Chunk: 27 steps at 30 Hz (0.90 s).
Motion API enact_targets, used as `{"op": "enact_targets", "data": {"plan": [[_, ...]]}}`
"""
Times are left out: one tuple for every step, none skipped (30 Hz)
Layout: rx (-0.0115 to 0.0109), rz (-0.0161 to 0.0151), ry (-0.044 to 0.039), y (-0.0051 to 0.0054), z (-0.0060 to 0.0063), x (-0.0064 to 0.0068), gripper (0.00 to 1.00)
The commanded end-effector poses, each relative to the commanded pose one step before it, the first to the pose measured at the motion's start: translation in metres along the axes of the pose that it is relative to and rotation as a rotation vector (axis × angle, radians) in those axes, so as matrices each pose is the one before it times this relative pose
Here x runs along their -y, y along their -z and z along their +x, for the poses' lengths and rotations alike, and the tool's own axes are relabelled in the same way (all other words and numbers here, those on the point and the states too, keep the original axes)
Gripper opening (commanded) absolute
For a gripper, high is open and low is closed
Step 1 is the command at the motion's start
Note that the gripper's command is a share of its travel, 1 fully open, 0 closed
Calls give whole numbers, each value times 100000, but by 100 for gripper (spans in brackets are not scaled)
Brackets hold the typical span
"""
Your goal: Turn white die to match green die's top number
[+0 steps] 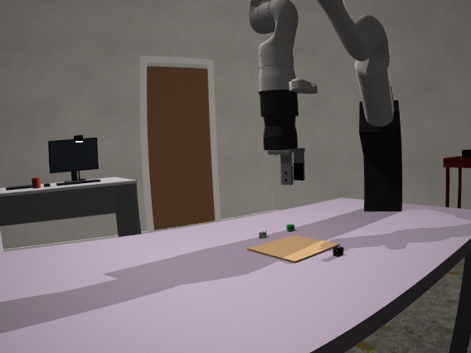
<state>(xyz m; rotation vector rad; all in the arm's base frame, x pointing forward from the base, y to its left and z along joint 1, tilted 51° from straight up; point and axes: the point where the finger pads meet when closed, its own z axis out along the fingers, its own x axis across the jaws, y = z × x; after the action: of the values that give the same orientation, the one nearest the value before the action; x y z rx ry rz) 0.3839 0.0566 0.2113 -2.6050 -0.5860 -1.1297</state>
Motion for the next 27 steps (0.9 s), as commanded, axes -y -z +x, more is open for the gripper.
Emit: {"op": "enact_targets", "data": {"plan": [[-836,2642,-12628,-275,7,-671,100],[3,-56,-8753,-81,-270,-1133,100],[-15,-8,-4929,-45,-116,-645,100],[-21,7,-4077,-37,-80,-536,100],[-45,35,-6128,-56,-107,-807,100],[-27,28,-2987,-27,-36,-395,100],[-73,94,-6814,-62,-77,-900,100],[-27,40,-2267,-21,-12,-300,100],[-94,157,-7098,-66,-36,-937,100],[0,0,0,0,0,0,100],[0,0,0,0,0,0,100],[-25,48,-1806,-17,3,-238,100],[-127,270,-8589,-81,5,-1129,100],[-89,227,-5859,-56,42,-765,100],[-35,98,-2288,-22,28,-297,100],[-101,323,-6761,-66,83,-875,100],[-12,43,-829,-8,15,-106,100],[-97,389,-6931,-70,119,-887,100],[-62,309,-4935,-51,109,-624,100],[-15,83,-1256,-13,33,-157,100],[-57,376,-5387,-58,138,-672,100],[-39,343,-4545,-50,132,-560,100],[-25,295,-3689,-42,118,-450,100],[-14,238,-2848,-33,97,-344,100],[-8,177,-2052,-24,74,-246,100],[-4,118,-1334,-16,50,-159,100],[0,0,0,0,0,0,100]]}}
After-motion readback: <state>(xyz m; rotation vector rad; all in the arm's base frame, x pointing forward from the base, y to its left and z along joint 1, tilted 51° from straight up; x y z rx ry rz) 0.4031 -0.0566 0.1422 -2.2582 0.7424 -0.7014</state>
